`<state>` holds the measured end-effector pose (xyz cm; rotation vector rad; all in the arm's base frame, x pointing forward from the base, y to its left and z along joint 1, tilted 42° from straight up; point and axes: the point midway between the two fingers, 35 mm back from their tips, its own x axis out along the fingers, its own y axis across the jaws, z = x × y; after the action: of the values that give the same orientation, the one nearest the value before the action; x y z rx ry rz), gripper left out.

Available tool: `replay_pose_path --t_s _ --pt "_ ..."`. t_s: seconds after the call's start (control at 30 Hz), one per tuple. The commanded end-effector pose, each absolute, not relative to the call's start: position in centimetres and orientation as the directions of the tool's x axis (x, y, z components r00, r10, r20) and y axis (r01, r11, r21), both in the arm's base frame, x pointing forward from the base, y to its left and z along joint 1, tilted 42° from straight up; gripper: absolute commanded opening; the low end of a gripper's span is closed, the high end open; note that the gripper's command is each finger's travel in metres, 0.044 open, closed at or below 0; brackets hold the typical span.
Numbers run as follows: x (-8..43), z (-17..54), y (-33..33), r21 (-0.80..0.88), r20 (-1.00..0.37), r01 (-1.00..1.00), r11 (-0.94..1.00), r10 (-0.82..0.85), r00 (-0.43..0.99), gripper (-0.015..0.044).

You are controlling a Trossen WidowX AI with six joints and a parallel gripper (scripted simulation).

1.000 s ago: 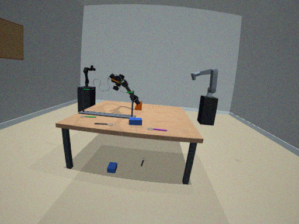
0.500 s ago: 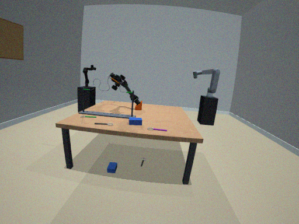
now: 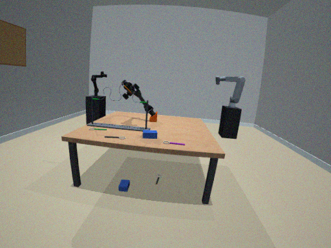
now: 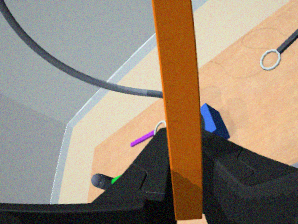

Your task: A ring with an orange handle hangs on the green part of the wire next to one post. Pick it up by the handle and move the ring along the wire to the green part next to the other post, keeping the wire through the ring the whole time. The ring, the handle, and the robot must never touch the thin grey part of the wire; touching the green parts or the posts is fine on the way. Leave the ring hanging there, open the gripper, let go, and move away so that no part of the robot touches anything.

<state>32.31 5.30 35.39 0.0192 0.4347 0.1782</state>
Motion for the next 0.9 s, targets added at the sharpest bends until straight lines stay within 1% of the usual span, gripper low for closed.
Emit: replay_pose_path --t_s 0.0,0.87 --pt "32.3 35.5 5.1 -0.007 -0.423 -0.164 0.986 0.146 0.894 -0.0150" --pt "32.4 35.8 3.8 -0.330 -0.427 -0.137 0.934 -0.018 0.904 -0.0150"
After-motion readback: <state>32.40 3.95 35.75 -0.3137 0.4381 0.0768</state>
